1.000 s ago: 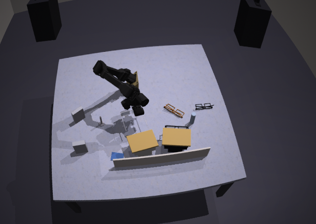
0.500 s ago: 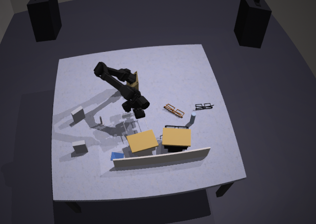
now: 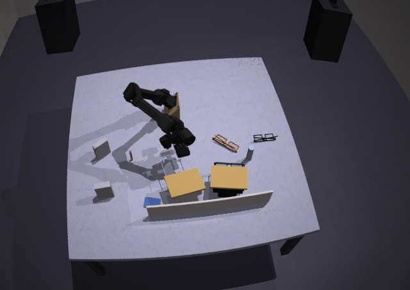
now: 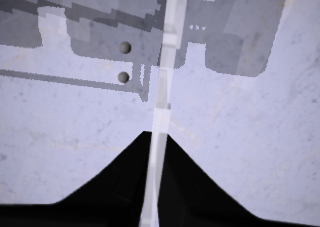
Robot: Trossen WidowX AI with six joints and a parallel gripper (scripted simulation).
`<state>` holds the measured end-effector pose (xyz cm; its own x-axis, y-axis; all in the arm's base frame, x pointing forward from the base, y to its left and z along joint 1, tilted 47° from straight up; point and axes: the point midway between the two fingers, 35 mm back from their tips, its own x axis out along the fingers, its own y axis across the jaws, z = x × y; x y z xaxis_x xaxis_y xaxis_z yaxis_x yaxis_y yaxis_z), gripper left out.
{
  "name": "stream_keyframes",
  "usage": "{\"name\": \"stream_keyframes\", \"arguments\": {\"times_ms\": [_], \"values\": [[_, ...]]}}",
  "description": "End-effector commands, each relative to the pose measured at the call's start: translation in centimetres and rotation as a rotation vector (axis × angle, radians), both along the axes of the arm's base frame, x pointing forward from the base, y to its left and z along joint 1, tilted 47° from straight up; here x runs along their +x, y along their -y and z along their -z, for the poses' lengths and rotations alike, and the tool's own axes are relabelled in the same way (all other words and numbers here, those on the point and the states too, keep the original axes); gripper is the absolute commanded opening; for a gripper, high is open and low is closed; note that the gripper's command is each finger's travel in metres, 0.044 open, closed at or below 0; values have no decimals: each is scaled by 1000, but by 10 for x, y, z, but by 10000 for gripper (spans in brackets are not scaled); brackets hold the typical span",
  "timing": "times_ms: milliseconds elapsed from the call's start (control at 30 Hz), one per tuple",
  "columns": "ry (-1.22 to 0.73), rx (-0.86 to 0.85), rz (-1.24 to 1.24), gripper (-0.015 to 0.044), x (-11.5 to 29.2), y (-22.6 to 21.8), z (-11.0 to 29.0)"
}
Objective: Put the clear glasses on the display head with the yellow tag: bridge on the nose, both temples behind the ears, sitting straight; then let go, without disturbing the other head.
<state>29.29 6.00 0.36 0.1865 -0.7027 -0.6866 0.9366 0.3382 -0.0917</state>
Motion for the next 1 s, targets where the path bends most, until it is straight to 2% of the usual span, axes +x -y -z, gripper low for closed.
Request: {"name": "stream_keyframes", "arguments": {"times_ms": [0,967], "values": [[-4,-8,-7,0,6,-2,1],[-2,-8,-7,0,47,-15,6]]}}
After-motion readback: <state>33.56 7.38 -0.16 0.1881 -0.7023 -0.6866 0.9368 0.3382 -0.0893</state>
